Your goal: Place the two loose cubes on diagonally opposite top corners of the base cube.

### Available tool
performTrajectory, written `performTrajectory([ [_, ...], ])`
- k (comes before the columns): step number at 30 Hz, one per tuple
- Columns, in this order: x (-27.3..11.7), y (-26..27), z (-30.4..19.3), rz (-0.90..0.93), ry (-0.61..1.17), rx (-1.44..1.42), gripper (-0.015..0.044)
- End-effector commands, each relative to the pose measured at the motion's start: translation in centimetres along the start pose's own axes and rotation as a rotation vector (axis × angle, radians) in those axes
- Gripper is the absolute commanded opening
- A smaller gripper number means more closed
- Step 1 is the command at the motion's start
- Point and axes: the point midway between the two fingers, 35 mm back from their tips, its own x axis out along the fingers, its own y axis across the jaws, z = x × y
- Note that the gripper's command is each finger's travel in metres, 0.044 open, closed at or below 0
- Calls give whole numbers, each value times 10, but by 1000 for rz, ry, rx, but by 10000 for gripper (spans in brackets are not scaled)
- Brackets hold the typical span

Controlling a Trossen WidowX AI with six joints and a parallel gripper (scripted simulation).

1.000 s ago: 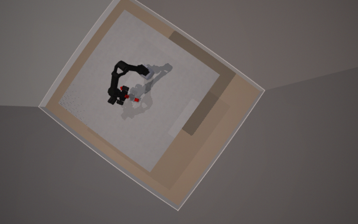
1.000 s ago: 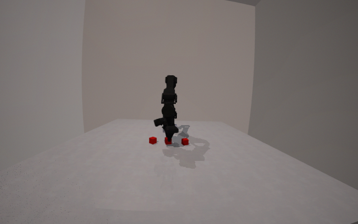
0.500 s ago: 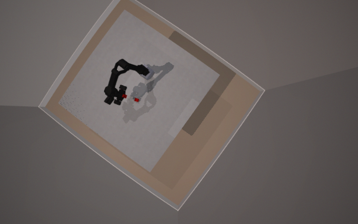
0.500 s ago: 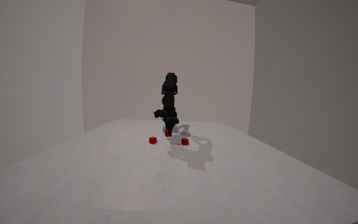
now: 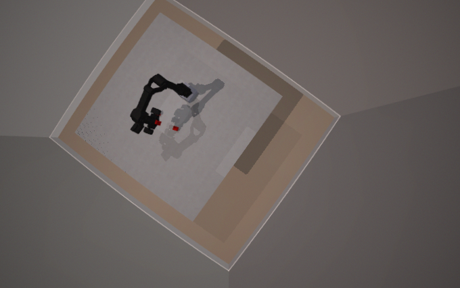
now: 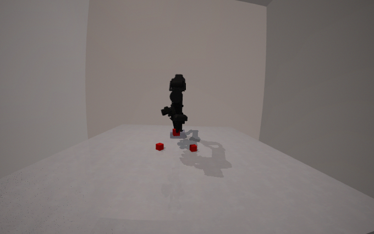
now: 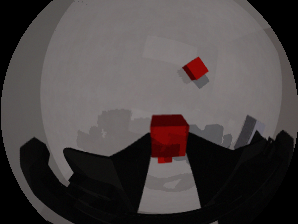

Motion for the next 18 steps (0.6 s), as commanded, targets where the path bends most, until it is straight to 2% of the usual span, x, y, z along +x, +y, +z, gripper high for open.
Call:
performTrajectory([
  [1, -1, 1, -6, 4, -5, -58, 105],
  [18, 22, 9, -56, 5, -1, -493, 105],
])
